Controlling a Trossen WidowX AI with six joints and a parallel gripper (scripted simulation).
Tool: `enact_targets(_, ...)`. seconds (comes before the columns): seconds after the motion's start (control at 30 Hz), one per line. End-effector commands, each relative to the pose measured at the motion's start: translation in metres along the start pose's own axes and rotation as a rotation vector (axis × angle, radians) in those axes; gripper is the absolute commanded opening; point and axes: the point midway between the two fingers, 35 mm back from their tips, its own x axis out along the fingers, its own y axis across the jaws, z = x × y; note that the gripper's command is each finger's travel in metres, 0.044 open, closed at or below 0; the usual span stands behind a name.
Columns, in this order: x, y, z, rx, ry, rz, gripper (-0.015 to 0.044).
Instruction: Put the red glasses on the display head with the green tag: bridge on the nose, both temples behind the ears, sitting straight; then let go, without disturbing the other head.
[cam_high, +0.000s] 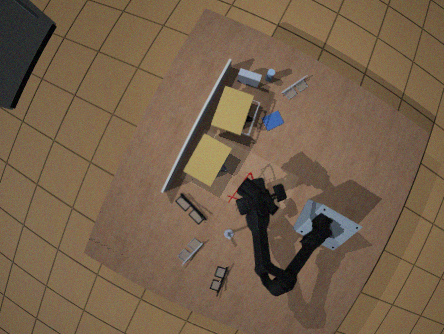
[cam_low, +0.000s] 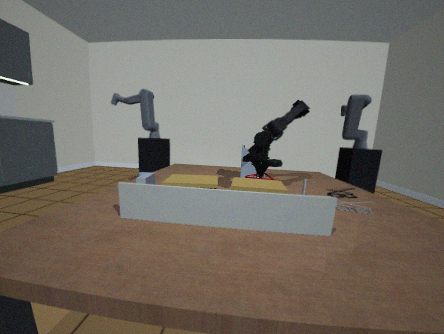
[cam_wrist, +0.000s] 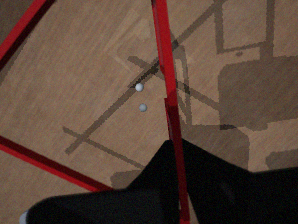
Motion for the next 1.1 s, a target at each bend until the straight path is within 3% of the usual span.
enact_targets(0.0,-0.026,0.0,0.002,-0.006,-0.005,-0.001,0.0)
enact_targets(0.17,-0.051,-0.001,0.001,-0.007,0.0,0.004,0.0)
enact_targets(0.47,-0.053,0.011,-0.007,-0.006,-0.004,-0.004,0.0)
enact_targets(1.07,-0.051,0.084,-0.087,-0.008,-0.023,-0.02,0.0)
